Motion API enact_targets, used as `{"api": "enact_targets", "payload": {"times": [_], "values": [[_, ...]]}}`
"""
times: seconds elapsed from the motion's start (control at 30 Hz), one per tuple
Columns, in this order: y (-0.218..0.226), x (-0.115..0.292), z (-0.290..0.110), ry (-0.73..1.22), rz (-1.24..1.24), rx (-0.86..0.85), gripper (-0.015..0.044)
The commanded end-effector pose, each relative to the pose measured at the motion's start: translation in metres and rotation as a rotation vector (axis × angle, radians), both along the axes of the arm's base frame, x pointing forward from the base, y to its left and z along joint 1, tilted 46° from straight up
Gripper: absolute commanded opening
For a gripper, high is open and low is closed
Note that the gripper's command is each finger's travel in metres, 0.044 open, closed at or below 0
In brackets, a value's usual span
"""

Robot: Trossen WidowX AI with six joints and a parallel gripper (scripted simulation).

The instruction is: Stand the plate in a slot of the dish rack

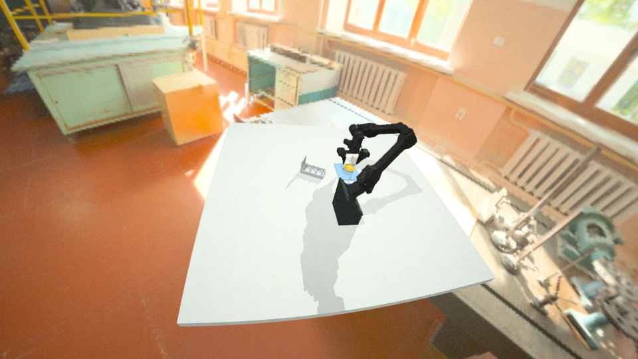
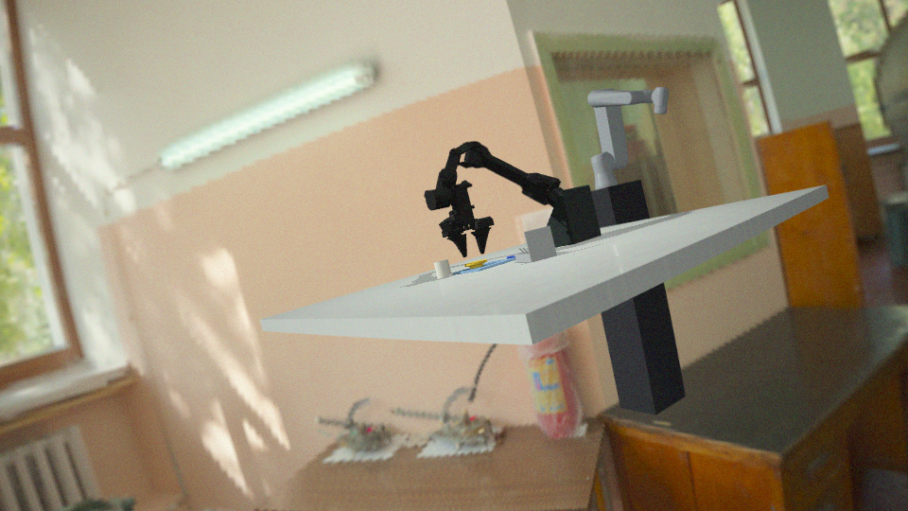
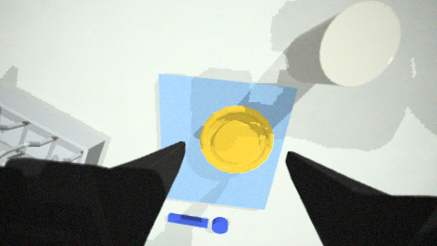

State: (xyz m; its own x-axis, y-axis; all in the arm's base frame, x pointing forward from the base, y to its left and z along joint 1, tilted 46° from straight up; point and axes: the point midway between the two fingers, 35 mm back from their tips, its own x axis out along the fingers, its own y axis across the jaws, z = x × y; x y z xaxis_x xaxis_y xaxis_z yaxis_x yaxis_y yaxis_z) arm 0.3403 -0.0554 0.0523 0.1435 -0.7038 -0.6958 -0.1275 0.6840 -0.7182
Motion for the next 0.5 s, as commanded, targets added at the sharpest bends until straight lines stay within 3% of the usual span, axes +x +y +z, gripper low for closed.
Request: {"api": "enact_targets", "payload": {"times": [0.0,0.47], "values": [[-0.005,0.000,-0.004,0.005,0.002,-0.003,0.0400],[-0.022,0.002,-0.019,0.004,0.002,-0.006,0.0400]]}}
